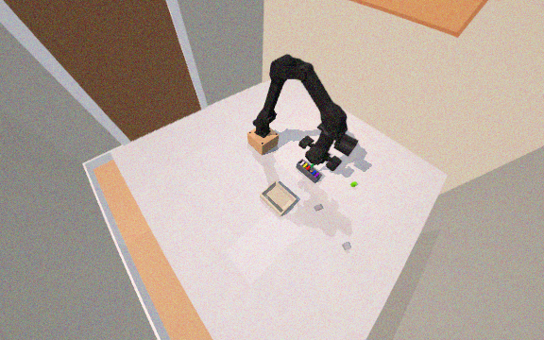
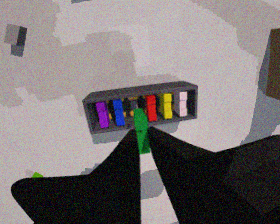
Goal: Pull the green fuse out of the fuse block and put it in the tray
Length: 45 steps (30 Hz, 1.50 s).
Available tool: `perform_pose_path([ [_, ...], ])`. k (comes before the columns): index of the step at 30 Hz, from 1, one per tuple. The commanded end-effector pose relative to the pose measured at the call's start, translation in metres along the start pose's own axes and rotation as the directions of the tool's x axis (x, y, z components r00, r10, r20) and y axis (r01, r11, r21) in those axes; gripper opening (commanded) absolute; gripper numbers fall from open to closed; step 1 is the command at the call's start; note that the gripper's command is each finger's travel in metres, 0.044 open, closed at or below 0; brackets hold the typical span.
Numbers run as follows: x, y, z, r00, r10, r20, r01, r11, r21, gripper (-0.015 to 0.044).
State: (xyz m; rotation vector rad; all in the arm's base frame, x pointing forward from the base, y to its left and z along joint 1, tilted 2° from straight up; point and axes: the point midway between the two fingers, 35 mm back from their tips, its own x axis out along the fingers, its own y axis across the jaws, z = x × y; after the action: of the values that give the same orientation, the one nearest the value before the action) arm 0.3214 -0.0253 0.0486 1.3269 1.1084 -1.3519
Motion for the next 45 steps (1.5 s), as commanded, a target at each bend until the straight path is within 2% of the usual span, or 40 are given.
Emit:
perform_pose_path([
  [1, -0.002, 0.003, 0.007, 1.0, 0.003, -0.003, -0.003, 1.0, 0.002, 0.0],
  [19, -0.003, 0.012, 0.113, 1.0, 0.004, 0.004, -0.004, 1.0, 0.002, 0.0],
  [36, -0.004, -0.012, 0.214, 1.0, 0.001, 0.013, -0.001, 1.0, 0.003, 0.0],
  [45, 0.002, -0.014, 0.218, 1.0, 0.001, 0.013, -0.001, 1.0, 0.003, 0.0],
])
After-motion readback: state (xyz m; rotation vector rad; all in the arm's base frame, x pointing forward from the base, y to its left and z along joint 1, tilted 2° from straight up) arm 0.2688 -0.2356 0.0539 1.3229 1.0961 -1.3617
